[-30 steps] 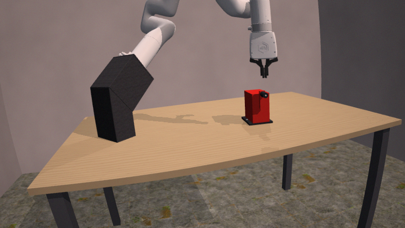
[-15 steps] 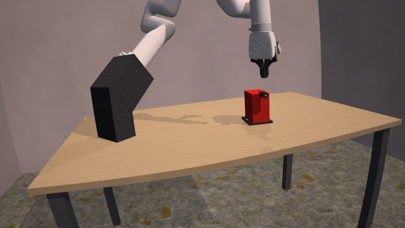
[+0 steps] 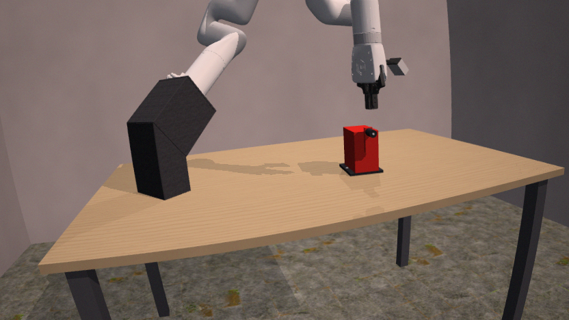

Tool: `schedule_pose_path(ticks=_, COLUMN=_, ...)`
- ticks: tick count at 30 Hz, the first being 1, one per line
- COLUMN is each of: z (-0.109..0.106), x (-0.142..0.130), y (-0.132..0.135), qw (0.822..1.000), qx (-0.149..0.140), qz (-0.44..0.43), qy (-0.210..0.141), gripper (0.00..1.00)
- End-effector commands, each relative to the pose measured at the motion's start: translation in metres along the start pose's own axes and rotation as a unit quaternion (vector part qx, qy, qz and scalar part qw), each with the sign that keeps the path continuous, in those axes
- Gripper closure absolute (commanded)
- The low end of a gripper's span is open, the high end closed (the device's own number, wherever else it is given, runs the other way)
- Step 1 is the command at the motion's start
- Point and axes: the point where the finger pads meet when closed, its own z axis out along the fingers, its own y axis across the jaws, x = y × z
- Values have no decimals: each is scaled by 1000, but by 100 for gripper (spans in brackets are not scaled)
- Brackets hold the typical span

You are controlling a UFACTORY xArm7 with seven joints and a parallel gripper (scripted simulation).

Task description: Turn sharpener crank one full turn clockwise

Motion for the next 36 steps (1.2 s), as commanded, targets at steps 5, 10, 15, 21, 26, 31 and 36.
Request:
schedule_pose_path(ticks=5, z=-1, x=0, y=2, qw=989, qx=-2, qz=147, qy=-3, gripper=100)
schedule_pose_path(ticks=10, z=-1, x=0, y=1, qw=978, qx=-2, qz=209, qy=-3, gripper=100)
schedule_pose_path(ticks=15, z=-1, x=0, y=1, qw=957, qx=-2, qz=291, qy=-3, gripper=100)
schedule_pose_path(ticks=21, z=-1, x=0, y=1, qw=925, qx=-2, qz=381, qy=-3, gripper=100)
schedule_pose_path(ticks=26, z=-1, x=0, y=1, qw=892, qx=-3, qz=453, qy=-3, gripper=100)
schedule_pose_path(ticks=31, z=-1, x=0, y=1, qw=858, qx=-3, qz=514, qy=-2, gripper=100)
schedule_pose_path(ticks=36, z=-1, x=0, y=1, qw=816, qx=-3, qz=579, qy=-2, gripper=100)
